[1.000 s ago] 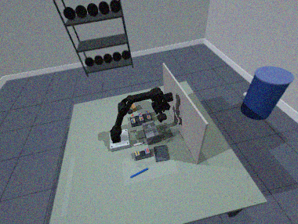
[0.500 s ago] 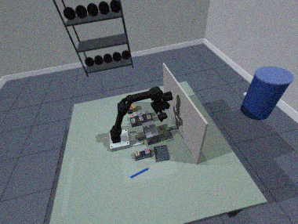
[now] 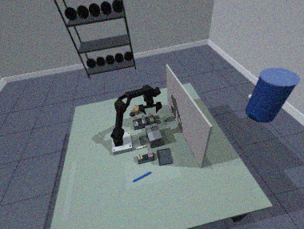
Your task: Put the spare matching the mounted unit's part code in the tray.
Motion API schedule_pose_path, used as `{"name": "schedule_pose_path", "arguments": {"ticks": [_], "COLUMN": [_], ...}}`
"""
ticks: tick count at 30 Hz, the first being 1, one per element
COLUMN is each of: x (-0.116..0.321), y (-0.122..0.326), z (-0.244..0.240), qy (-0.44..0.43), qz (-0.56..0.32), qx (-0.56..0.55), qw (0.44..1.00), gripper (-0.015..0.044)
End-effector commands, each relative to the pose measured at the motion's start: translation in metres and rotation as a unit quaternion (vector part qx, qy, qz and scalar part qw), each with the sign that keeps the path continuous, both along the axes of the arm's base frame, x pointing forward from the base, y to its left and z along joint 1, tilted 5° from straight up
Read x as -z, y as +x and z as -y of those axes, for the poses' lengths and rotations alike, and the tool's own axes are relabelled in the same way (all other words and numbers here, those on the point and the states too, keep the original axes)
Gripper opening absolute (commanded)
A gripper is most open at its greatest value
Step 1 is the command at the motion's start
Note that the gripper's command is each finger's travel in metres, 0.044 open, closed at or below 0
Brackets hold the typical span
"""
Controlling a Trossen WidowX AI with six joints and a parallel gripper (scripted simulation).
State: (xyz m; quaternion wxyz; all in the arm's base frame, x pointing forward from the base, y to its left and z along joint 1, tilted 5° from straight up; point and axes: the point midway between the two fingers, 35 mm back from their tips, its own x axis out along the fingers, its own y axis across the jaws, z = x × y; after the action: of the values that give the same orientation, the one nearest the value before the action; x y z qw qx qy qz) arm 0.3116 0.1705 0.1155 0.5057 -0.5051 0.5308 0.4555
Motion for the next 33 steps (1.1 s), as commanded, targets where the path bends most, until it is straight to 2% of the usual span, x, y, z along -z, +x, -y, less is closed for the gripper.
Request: {"name": "schedule_pose_path", "arguments": {"ticks": [1,2,7,8,33], "x": [-0.005,-0.005,0.022,0.029,0.063], "y": [0.001,0.001,0.002,0.002,0.004], "z": [0.001,0.001,0.000,0.000,0.000], "qy": [0.005,0.005,0.005,0.005,0.005], "qz": [0.010,0.010,0.010,0.010,0.010], "qx": [-0.017,-0.017,-0.017,-0.017,-0.017], "qw": [1.000,1.000,1.000,1.000,1.000], "gripper": [0.0440,0.0440,0.0309,0.0300,0.0300]}}
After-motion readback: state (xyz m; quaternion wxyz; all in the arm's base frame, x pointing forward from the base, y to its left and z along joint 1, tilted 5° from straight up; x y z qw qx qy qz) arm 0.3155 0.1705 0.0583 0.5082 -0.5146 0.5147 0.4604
